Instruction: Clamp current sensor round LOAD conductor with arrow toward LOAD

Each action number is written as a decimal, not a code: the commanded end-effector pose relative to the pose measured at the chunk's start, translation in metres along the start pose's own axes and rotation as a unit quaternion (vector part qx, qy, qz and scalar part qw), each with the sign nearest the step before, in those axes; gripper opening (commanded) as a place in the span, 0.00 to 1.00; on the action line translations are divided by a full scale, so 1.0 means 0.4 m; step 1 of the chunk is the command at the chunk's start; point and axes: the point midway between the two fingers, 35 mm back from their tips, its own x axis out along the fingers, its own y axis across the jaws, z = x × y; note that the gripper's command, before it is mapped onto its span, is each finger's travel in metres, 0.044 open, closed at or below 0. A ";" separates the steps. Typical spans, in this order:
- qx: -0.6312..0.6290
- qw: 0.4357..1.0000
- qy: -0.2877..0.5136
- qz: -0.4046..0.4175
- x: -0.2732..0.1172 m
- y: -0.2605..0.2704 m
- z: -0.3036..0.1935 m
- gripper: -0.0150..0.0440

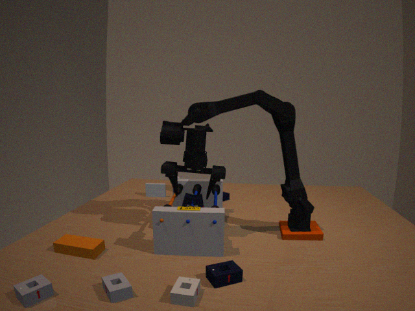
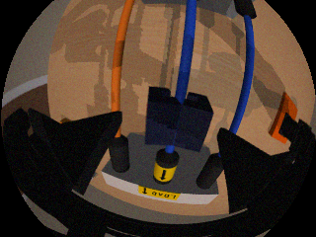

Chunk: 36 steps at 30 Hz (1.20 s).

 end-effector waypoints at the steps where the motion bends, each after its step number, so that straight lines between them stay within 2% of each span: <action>1: -0.003 1.000 0.002 -0.004 0.060 -0.010 0.001 1.00; 32: -0.003 1.000 0.002 -0.004 0.140 -0.011 0.001 1.00; 36: 0.000 1.000 0.000 0.002 0.129 -0.005 0.003 0.95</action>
